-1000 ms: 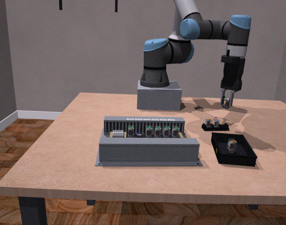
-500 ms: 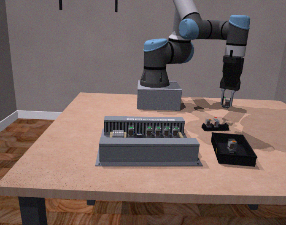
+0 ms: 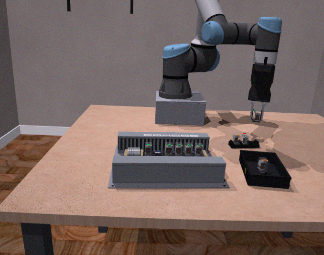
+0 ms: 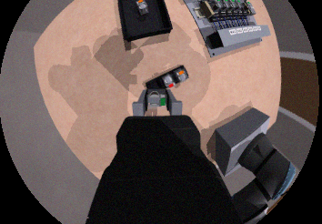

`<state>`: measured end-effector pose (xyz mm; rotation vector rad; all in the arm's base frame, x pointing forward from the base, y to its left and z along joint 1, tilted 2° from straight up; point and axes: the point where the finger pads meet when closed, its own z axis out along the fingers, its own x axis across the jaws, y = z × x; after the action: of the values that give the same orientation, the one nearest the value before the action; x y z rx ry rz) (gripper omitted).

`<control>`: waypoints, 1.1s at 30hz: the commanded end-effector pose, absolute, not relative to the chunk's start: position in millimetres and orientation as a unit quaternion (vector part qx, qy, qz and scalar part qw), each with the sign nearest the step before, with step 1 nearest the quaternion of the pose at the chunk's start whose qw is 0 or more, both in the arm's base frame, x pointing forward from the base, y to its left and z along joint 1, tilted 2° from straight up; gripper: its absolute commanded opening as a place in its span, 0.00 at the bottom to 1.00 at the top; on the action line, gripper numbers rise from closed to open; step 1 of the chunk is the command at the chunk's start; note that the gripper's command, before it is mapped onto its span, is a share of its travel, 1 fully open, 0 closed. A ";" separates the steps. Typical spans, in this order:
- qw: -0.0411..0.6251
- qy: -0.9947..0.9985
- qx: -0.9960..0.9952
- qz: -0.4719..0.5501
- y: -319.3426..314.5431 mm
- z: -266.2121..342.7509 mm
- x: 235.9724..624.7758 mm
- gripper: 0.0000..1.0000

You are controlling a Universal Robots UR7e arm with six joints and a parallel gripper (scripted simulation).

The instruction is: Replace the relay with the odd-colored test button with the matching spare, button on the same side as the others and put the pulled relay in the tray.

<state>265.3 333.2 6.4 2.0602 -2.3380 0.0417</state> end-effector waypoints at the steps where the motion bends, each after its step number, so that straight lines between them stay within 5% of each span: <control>1: 0.012 -0.717 0.697 0.011 333.3 6.8 265.8 0.00; 33: 0.014 -0.596 0.803 0.008 333.3 6.8 265.8 0.00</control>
<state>265.4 333.1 6.4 2.4465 -1.9251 0.0292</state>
